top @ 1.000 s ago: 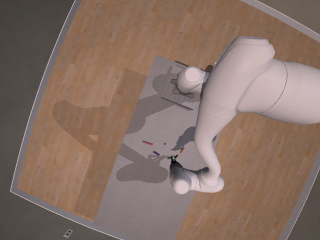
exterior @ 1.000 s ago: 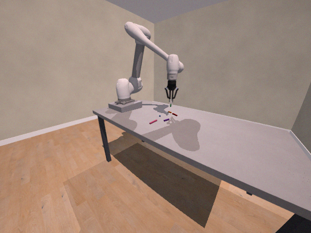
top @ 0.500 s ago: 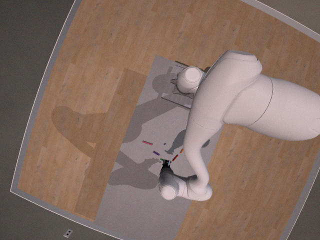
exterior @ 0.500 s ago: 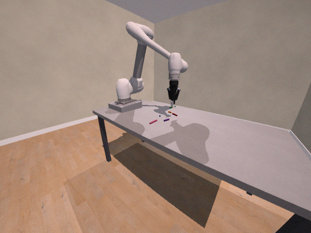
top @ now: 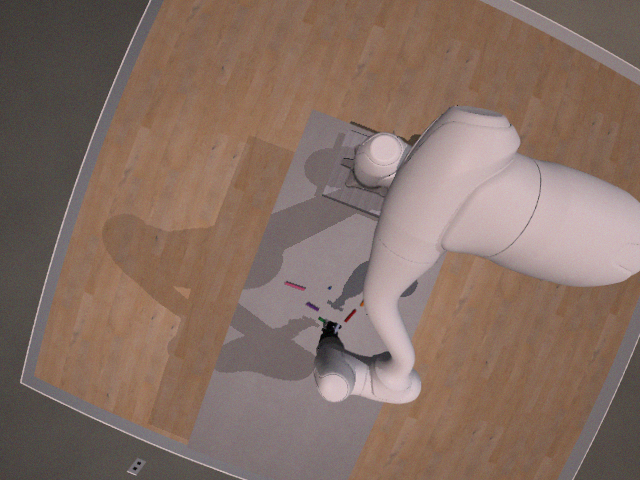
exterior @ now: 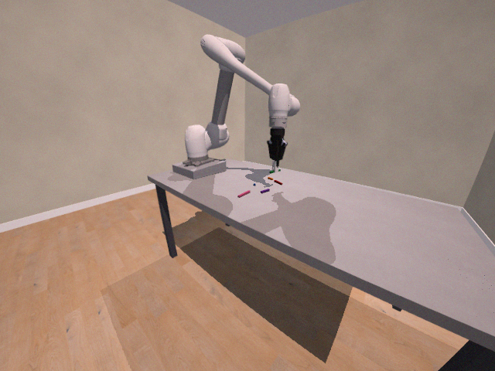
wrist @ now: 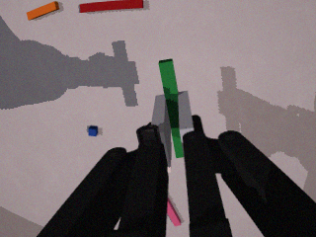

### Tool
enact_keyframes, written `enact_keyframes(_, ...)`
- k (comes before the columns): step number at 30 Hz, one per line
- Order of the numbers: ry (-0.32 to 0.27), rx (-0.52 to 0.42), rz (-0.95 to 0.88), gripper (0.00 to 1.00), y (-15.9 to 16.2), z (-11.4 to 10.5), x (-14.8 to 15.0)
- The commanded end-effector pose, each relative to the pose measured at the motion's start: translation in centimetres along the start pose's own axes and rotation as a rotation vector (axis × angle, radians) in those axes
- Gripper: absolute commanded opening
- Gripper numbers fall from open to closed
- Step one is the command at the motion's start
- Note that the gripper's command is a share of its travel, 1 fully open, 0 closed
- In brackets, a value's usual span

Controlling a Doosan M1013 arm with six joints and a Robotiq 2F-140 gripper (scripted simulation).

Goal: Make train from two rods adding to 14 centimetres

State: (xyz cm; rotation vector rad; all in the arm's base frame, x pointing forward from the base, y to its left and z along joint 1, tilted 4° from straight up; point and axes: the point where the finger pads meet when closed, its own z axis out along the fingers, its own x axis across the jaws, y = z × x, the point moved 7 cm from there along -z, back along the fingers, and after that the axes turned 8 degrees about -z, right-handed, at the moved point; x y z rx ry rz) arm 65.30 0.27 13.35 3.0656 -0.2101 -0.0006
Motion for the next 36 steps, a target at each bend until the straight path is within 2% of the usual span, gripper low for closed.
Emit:
enact_keyframes(1,0.000,0.000,0.000,0.03,0.0,0.0,0.0)
enact_keyframes(6,0.000,0.000,0.000,0.03,0.0,0.7,0.0)
enact_keyframes(14,0.000,0.000,0.000,0.03,0.0,3.7,0.0)
enact_keyframes(16,0.000,0.000,0.000,0.03,0.0,3.7,0.0)
enact_keyframes(27,0.000,0.000,0.000,0.03,0.0,7.9,0.0)
enact_keyframes(36,0.000,0.000,0.000,0.03,0.0,8.8,0.0)
